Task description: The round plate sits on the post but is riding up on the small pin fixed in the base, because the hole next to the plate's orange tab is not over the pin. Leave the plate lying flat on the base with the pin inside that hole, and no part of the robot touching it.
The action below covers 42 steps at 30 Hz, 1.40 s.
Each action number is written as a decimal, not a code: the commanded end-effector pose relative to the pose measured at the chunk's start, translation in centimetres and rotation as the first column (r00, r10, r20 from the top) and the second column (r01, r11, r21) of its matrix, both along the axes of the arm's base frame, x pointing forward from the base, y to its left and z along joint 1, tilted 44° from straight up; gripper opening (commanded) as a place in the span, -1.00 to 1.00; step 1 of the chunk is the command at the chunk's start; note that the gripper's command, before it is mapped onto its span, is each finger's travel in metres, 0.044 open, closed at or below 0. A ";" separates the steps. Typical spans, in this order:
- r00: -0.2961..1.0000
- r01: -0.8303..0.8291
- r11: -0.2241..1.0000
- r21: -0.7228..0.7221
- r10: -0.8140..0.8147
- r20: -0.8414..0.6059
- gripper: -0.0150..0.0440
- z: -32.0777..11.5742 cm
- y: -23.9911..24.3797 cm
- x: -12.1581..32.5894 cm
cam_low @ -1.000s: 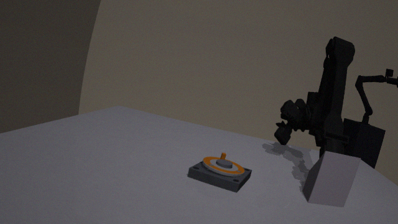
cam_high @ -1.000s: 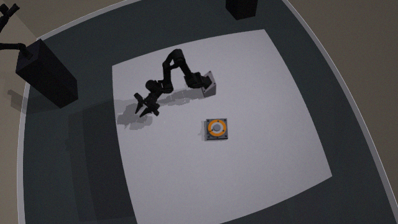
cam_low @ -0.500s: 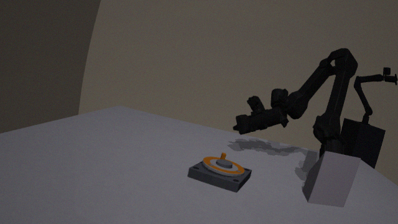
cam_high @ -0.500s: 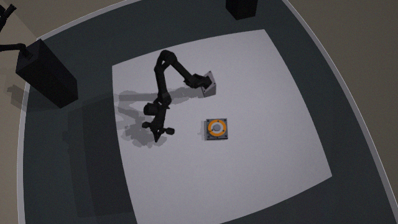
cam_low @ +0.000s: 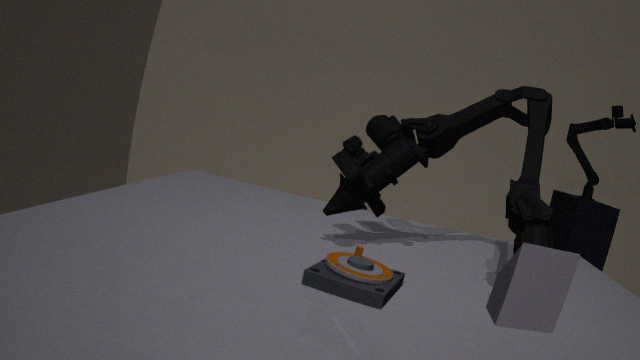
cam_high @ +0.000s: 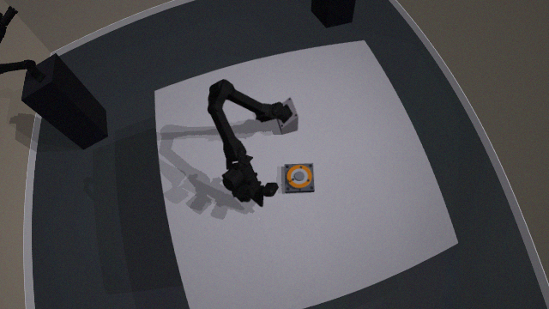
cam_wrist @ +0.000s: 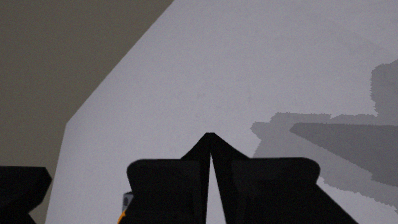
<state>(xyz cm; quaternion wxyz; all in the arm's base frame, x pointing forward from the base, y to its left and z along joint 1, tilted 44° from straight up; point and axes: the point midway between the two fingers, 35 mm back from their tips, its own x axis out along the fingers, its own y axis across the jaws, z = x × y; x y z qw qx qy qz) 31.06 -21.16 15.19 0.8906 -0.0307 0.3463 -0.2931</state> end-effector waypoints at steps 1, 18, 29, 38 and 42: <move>0.991 0.037 0.996 0.079 -0.027 -0.133 -0.49 -2.6 2.9 0.5; 0.636 0.027 0.984 -0.177 -0.153 -0.756 -0.49 -7.3 13.9 -5.1; 0.637 0.027 0.984 -0.176 -0.153 -0.756 -0.49 -8.2 13.0 -5.2; 0.636 0.027 0.983 -0.179 -0.155 -0.756 -0.49 -10.7 10.6 -5.7; 0.636 0.027 0.983 -0.179 -0.155 -0.756 -0.49 -10.7 10.5 -5.6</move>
